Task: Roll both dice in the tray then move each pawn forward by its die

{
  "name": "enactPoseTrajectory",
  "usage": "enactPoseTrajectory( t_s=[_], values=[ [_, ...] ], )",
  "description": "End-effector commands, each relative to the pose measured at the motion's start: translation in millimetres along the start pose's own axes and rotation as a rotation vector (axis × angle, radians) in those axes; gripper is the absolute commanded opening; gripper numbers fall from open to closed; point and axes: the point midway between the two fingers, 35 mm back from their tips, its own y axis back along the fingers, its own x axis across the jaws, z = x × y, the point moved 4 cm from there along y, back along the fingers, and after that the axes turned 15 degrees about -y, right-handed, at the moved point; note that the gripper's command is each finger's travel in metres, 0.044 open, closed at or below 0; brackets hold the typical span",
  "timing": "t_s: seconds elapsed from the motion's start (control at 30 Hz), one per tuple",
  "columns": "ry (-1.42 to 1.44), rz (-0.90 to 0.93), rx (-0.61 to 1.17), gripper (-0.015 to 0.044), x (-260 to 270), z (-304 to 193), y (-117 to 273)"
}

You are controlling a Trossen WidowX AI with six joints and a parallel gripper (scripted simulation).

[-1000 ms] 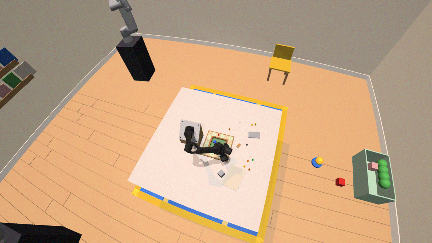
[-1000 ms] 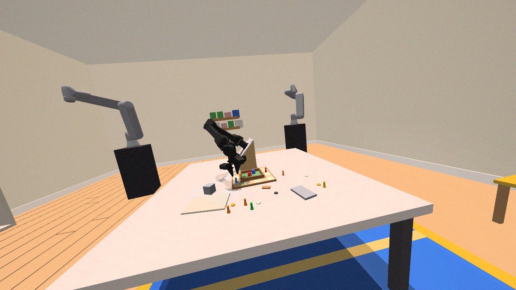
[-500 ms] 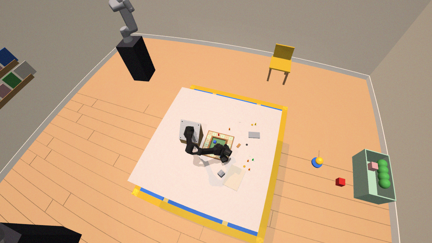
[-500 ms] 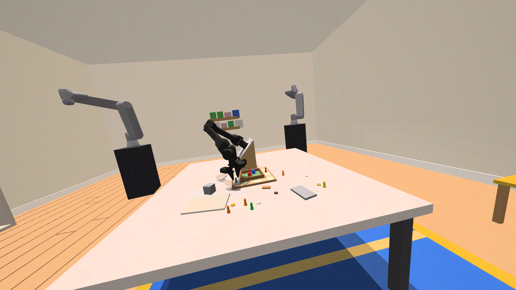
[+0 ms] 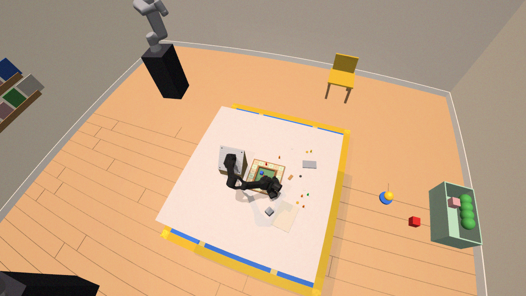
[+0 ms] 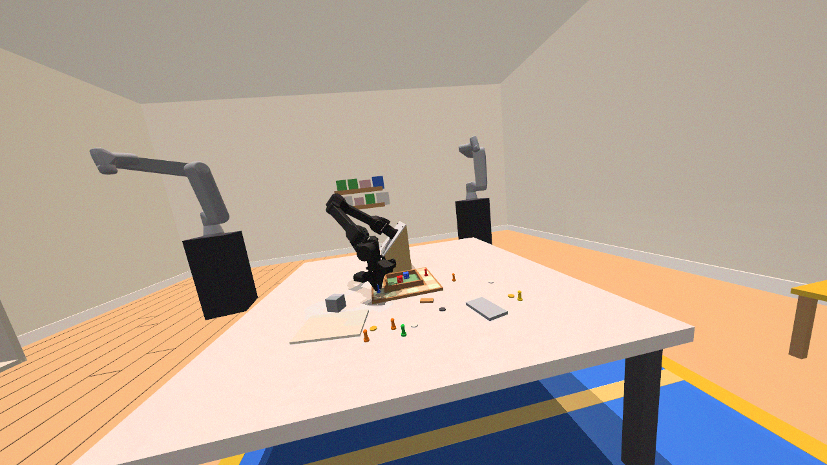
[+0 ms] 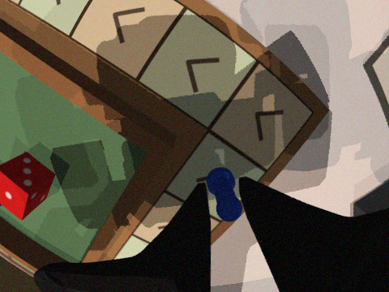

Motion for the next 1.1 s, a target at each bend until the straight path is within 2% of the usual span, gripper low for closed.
enactPoseTrajectory(
  t_s=[0.0,0.13,0.3,0.87,1.07],
  values=[
    [0.002,0.002,-0.001,0.0029,0.2,-0.1,-1.1],
    [0.002,0.002,-0.001,0.0003,0.2,-0.1,-1.1],
    [0.002,0.004,-0.002,0.0000,0.3,1.0,3.3],
    [0.002,0.008,-0.004,0.0000,5.8,4.5,121.2],
    [0.003,0.007,-0.005,0.0000,7.0,5.1,125.3]
  ],
)
